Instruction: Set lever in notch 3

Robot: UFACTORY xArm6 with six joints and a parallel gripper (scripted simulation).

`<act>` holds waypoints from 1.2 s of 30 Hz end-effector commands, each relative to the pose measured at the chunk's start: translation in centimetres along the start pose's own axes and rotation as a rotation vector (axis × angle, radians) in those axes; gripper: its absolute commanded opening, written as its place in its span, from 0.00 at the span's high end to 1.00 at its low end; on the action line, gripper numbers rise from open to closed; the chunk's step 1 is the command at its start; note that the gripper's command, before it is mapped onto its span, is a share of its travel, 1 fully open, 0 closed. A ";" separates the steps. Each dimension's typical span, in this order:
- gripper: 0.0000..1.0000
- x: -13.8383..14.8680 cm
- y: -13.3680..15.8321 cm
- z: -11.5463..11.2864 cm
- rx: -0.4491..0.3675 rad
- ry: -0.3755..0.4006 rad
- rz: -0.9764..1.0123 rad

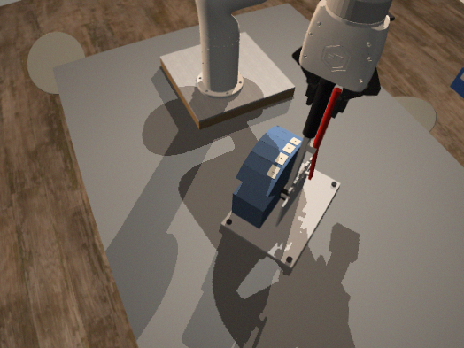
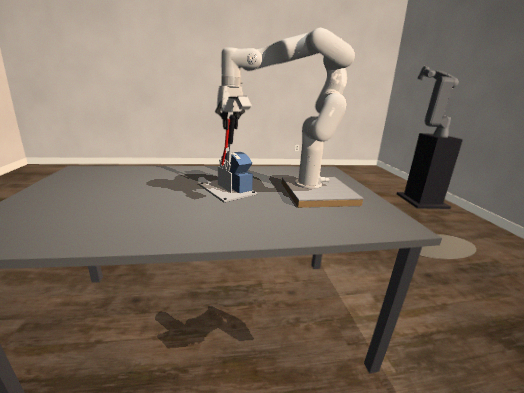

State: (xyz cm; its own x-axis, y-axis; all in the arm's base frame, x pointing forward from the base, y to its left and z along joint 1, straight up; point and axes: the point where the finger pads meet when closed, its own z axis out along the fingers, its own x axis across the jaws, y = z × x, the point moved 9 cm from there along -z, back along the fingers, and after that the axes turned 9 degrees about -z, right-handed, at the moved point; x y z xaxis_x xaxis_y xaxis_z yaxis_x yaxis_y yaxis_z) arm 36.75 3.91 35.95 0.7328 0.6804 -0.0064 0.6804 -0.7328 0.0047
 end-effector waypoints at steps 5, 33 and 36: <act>0.00 0.0 0.1 -0.2 -0.003 0.004 0.000; 0.00 0.0 0.1 -0.2 -0.003 0.004 0.000; 0.00 0.0 0.1 -0.2 -0.003 0.004 0.000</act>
State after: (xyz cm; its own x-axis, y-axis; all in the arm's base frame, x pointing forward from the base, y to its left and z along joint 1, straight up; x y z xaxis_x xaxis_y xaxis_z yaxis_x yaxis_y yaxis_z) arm 36.76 3.88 36.00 0.7331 0.6801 -0.0059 0.6801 -0.7331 0.0057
